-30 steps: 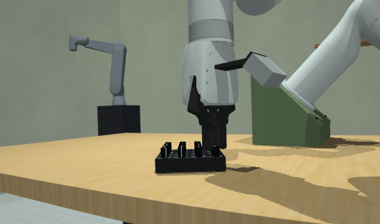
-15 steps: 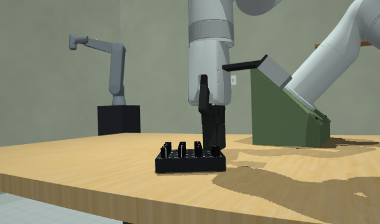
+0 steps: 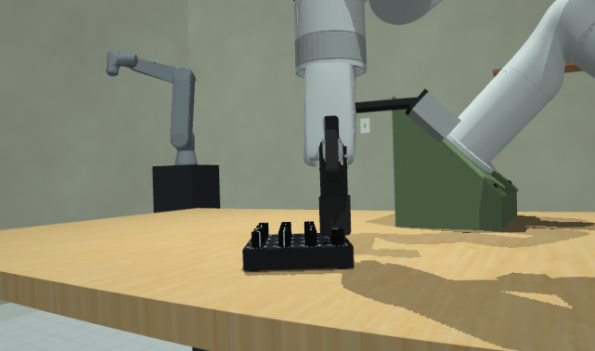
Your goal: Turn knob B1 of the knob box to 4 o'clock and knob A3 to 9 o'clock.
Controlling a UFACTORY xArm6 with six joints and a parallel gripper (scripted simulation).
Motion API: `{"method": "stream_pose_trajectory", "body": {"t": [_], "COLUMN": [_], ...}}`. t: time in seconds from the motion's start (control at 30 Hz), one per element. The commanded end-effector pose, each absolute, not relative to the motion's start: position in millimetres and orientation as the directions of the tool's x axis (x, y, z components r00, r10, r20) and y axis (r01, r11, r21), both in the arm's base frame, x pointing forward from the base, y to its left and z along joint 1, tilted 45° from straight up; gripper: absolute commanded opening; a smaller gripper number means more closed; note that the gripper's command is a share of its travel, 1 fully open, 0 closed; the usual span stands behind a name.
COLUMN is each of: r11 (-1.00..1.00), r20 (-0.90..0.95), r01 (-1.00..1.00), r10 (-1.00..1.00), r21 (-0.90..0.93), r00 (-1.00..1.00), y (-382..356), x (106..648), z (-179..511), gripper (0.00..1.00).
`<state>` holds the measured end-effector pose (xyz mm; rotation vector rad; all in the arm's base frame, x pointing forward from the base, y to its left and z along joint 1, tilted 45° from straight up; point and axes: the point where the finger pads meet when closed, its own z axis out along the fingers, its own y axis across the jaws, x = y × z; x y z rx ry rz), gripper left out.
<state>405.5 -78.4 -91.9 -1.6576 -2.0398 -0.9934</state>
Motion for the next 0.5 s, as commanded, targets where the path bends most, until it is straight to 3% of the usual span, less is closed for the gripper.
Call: {"method": "stream_pose_trajectory", "body": {"t": [0.0, 0.47], "r11": [0.107, 0.180], "r20": [0.627, 0.589], "r01": [0.936, 0.899], "r10": [0.716, 0.701], "r21": [0.337, 0.400], "r00": [-0.307, -0.402], "y": [-79.7, -79.7], "x": [406.4, 406.4], "z": [-91.2, -91.2], "gripper": [0.08, 0.08]}}
